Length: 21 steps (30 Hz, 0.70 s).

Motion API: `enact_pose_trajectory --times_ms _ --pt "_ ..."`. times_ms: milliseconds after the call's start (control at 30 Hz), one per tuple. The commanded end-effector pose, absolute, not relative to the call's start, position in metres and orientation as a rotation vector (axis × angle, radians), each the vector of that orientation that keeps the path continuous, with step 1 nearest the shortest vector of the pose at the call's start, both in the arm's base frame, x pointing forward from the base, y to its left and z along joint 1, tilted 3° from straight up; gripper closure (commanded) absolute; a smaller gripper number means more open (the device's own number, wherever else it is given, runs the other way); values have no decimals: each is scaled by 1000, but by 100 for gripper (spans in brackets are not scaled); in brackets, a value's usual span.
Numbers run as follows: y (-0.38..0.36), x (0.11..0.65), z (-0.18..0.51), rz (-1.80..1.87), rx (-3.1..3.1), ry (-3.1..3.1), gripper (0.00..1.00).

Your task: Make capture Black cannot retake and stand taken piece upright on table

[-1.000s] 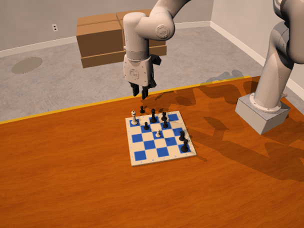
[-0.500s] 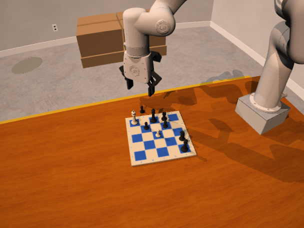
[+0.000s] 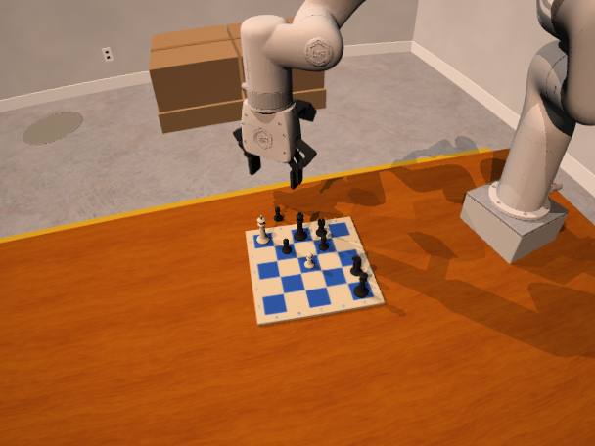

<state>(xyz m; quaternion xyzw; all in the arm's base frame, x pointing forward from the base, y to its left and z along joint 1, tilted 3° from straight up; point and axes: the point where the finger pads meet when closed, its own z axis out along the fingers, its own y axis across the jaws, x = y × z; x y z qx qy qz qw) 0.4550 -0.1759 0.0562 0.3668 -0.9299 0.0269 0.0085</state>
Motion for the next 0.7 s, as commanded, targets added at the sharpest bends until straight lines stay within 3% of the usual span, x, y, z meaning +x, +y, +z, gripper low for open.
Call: enact_pose_trajectory --times_ms 0,667 --pt "-176 457 58 89 1172 -2898 0" --pt "-137 487 76 90 2302 -2067 0"
